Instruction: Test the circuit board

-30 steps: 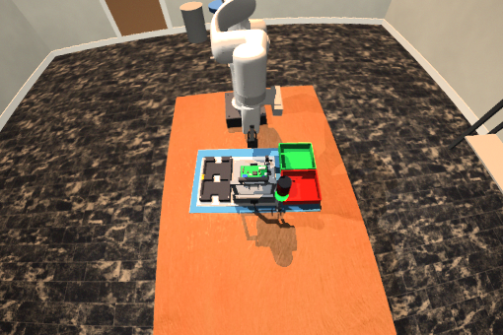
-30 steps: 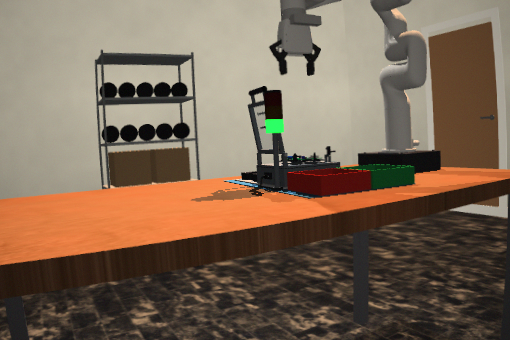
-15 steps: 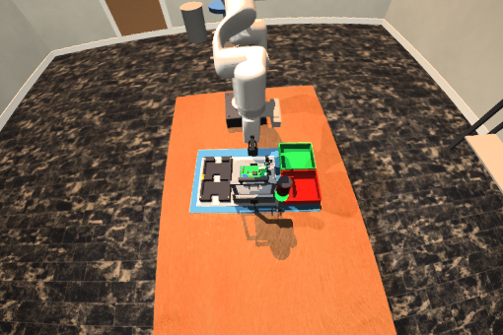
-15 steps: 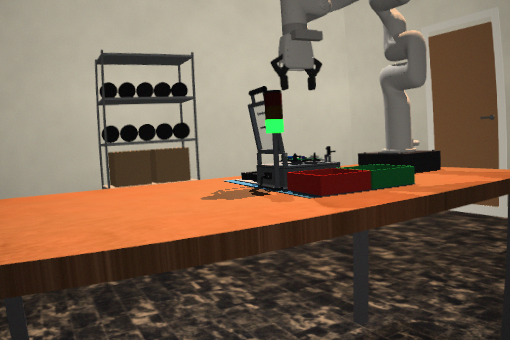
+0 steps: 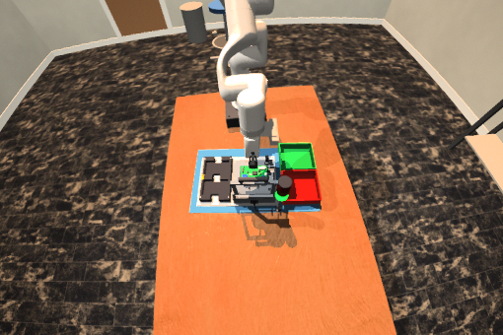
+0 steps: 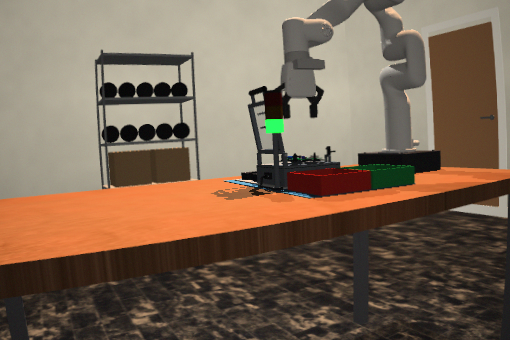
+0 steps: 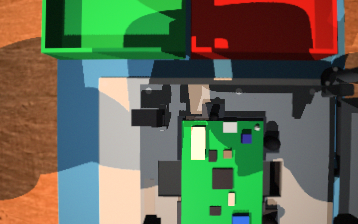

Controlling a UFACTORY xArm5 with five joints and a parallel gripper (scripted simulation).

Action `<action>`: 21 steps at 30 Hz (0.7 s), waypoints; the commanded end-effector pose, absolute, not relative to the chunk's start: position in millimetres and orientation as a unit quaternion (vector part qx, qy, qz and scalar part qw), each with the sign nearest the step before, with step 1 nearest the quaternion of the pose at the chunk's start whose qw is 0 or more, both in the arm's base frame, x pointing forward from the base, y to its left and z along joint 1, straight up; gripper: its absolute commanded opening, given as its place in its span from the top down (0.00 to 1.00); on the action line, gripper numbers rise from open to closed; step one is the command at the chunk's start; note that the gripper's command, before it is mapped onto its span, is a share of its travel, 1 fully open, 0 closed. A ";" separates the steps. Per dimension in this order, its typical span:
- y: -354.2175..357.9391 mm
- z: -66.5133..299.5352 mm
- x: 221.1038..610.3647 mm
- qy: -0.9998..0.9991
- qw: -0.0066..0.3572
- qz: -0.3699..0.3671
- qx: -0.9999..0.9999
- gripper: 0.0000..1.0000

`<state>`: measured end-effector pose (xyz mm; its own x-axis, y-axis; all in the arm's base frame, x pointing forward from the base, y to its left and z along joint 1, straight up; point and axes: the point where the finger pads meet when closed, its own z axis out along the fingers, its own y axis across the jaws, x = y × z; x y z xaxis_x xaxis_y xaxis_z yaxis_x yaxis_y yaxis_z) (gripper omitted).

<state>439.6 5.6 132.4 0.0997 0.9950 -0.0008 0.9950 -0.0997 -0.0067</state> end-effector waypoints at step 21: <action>5.6 66.6 442.5 -0.671 0.000 0.000 -0.742 0.00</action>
